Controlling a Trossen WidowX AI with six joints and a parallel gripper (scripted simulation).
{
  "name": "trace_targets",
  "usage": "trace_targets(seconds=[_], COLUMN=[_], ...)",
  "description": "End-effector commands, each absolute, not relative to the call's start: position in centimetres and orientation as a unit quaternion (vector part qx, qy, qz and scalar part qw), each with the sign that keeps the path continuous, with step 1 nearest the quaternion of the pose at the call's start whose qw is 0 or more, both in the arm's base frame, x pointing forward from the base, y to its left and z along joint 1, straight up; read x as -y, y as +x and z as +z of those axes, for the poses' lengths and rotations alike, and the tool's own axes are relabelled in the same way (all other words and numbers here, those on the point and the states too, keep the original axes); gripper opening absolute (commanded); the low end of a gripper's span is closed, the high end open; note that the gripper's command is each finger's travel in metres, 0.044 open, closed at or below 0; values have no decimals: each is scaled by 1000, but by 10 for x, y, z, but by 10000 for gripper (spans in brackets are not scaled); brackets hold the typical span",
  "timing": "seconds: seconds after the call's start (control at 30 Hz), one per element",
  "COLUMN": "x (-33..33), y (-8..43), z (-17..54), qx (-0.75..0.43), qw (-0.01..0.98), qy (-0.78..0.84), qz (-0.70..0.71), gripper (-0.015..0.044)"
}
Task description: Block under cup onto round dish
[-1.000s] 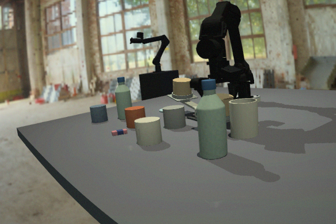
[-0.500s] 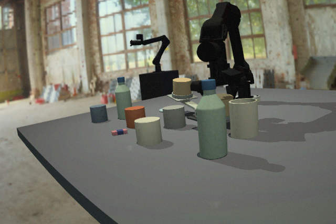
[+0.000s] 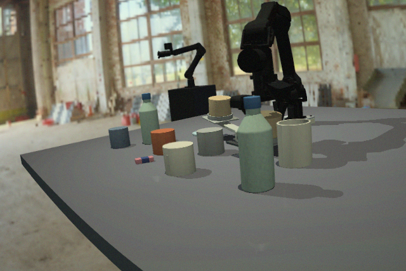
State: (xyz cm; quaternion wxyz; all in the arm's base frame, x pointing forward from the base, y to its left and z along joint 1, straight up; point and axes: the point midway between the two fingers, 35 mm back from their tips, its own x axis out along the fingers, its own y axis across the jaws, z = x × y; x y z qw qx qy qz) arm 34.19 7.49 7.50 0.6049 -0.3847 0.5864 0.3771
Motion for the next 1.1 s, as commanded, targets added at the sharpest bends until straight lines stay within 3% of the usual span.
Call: trace_targets(seconds=[0.0,1.07], x=[-76,-77], y=[346,349], z=[83,125], qx=[-582,-582], qw=[609,609], qy=[-385,-385], qz=[377,377], gripper=[0,0])
